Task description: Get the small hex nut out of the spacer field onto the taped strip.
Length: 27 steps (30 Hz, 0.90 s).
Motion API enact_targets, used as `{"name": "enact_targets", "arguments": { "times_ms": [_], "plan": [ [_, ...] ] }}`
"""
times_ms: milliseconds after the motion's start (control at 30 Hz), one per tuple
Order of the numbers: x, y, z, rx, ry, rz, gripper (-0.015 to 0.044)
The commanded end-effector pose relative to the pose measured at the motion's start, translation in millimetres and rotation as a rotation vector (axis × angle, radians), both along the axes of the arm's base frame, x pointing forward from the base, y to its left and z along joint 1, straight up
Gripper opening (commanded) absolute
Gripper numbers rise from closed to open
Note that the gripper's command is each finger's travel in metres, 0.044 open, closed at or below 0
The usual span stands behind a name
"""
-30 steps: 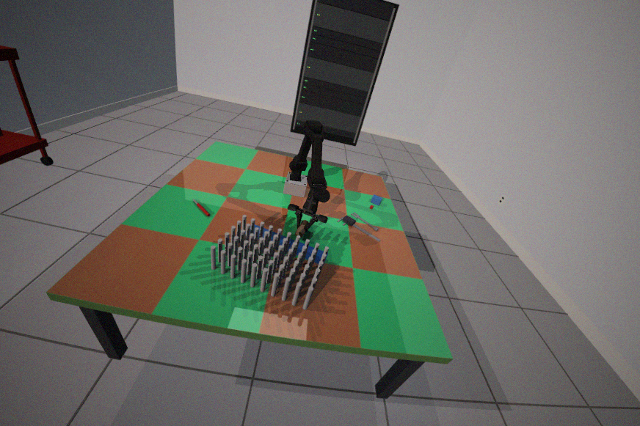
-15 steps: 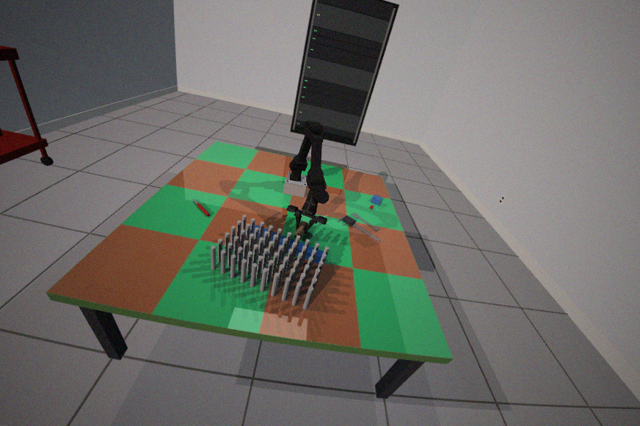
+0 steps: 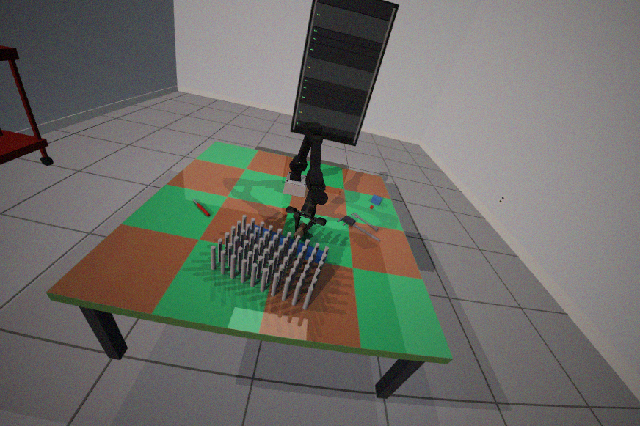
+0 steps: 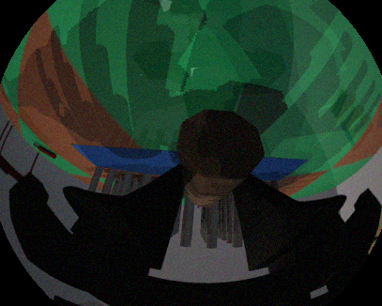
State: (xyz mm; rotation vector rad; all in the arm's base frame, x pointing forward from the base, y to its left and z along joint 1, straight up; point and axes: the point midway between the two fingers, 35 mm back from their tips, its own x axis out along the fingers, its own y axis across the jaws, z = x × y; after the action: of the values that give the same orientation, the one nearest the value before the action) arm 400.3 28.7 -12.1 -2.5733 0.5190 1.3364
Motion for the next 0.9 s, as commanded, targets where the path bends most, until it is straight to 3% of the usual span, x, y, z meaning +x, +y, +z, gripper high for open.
{"name": "enact_targets", "arguments": {
  "times_ms": [0, 867],
  "plan": [
    [6.6, -1.1, 3.6, 0.001, -0.011, 0.003, 0.0000],
    [13.0, -4.3, -3.9, 0.000, -0.012, 0.003, 0.0000]
  ]
}}
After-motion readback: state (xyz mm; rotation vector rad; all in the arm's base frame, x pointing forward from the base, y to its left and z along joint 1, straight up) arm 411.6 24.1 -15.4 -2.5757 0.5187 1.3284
